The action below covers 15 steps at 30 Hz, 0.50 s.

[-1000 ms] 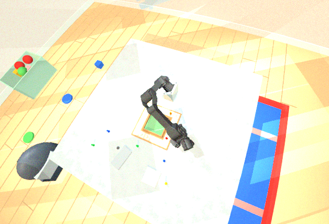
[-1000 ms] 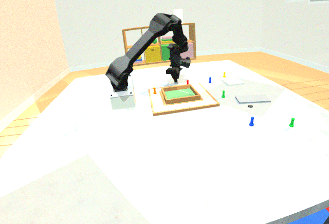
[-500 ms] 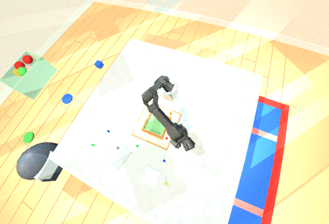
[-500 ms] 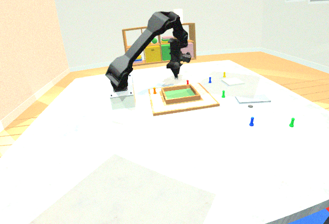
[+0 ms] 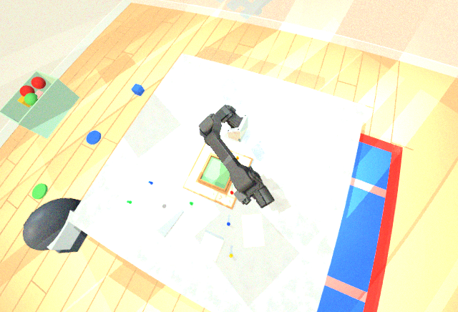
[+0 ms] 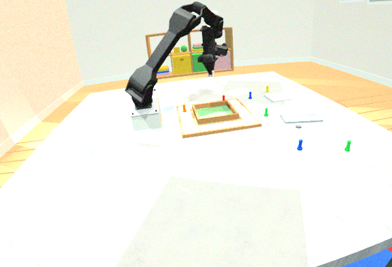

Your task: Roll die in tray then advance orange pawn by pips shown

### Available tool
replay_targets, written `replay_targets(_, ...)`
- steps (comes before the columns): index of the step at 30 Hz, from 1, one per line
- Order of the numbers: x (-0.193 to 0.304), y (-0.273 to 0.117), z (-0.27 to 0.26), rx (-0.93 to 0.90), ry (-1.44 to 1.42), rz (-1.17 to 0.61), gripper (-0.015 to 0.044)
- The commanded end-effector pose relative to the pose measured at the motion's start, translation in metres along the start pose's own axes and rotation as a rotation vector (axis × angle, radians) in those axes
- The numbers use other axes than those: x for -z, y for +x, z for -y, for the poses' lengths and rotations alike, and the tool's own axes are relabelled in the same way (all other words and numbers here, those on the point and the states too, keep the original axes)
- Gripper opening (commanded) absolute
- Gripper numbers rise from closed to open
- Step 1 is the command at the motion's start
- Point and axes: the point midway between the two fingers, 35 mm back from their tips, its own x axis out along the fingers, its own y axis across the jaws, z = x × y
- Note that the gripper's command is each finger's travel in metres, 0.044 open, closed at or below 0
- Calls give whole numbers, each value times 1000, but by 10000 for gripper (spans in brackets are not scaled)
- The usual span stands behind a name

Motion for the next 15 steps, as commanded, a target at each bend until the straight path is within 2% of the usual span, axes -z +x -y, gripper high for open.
replay_targets(1, -2, -5, 4, 1, -13, -9, 0)
replay_targets(15, -27, -2, 40, -7, -420, -9, 0)
